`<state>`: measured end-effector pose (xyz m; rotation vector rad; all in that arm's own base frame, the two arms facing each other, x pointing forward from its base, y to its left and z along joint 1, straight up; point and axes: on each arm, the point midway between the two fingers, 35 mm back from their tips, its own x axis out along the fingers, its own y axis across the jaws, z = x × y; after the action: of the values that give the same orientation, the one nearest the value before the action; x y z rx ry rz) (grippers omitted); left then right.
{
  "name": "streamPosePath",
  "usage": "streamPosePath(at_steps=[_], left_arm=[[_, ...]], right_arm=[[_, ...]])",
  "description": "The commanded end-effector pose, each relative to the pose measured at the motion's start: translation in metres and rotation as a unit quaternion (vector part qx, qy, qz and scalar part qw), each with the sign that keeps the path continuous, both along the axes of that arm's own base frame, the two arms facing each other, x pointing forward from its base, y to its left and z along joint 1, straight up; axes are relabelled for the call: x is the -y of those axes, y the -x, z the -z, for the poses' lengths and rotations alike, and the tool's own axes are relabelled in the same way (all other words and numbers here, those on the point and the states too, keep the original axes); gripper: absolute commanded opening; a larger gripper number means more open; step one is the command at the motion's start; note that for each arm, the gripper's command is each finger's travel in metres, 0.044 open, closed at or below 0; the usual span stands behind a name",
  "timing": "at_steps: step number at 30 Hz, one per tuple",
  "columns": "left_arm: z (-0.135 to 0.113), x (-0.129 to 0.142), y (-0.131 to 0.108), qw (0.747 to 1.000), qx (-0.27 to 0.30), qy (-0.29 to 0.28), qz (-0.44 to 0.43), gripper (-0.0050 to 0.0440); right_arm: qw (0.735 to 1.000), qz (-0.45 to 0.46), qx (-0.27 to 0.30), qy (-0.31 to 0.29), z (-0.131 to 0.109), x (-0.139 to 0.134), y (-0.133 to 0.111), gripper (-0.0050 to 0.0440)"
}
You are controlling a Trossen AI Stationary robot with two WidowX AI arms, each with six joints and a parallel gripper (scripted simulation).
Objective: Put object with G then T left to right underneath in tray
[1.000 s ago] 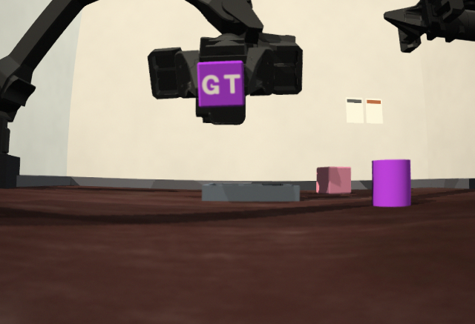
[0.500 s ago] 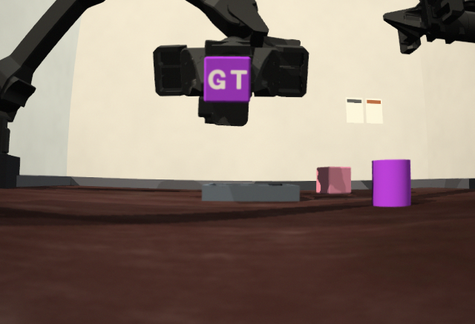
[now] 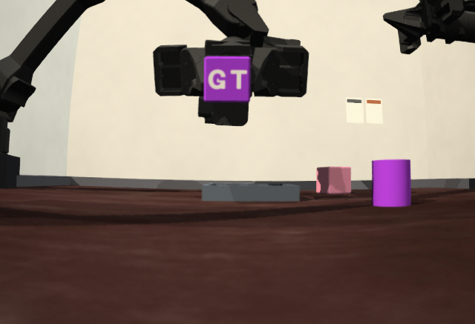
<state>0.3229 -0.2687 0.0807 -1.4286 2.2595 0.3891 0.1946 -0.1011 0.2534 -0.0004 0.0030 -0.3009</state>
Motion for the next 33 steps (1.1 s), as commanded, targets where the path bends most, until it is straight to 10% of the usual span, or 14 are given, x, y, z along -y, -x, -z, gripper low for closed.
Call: streamPosePath(at_steps=[1, 12, 33], left_arm=[[-0.01, 0.001, -0.003, 1.0, 0.013, 0.007, 0.0, 0.0171], [-0.009, 0.001, -0.003, 1.0, 0.029, 0.0, 0.007, 0.0171], [0.034, -0.03, -0.023, 0.924, 0.299, -0.175, 0.165, 0.0171]], right_arm=[[1.0, 0.0, 0.005, 0.004, -0.005, -0.001, 0.0, -0.005], [1.0, 0.0, 0.005, 0.004, -0.005, -0.001, 0.0, -0.005], [1.0, 0.0, 0.005, 0.004, -0.005, -0.001, 0.0, -0.005]])
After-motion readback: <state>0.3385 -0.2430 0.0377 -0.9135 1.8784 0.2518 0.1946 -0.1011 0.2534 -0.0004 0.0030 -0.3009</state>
